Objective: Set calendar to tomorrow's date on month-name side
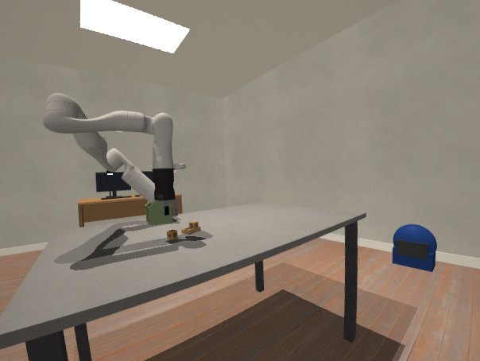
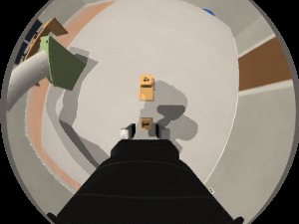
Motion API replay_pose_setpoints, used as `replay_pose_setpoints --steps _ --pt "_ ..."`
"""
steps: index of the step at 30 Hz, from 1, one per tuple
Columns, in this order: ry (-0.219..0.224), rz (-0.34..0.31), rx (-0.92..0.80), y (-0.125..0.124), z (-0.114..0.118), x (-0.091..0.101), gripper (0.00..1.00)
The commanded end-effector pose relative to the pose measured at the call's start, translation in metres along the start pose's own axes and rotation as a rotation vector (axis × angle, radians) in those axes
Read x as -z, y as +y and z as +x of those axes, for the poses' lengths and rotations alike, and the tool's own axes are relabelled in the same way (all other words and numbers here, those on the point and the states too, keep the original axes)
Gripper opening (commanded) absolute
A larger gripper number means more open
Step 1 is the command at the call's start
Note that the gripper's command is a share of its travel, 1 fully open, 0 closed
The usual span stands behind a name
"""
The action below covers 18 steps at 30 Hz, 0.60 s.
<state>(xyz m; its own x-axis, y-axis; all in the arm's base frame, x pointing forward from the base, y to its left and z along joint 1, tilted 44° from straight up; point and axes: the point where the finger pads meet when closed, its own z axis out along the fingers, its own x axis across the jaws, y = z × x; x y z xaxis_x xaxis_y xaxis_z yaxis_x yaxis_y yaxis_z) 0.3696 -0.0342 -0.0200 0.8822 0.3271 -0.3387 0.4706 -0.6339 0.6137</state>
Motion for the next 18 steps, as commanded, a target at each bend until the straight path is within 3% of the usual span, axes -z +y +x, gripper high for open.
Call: replay_pose_setpoints --steps 1,18 --pt "0.002 0.0 0.0 0.0 0.0 0.0 0.87" --pt "0.002 -0.001 0.0 0.0 0.0 -0.012 0.87"
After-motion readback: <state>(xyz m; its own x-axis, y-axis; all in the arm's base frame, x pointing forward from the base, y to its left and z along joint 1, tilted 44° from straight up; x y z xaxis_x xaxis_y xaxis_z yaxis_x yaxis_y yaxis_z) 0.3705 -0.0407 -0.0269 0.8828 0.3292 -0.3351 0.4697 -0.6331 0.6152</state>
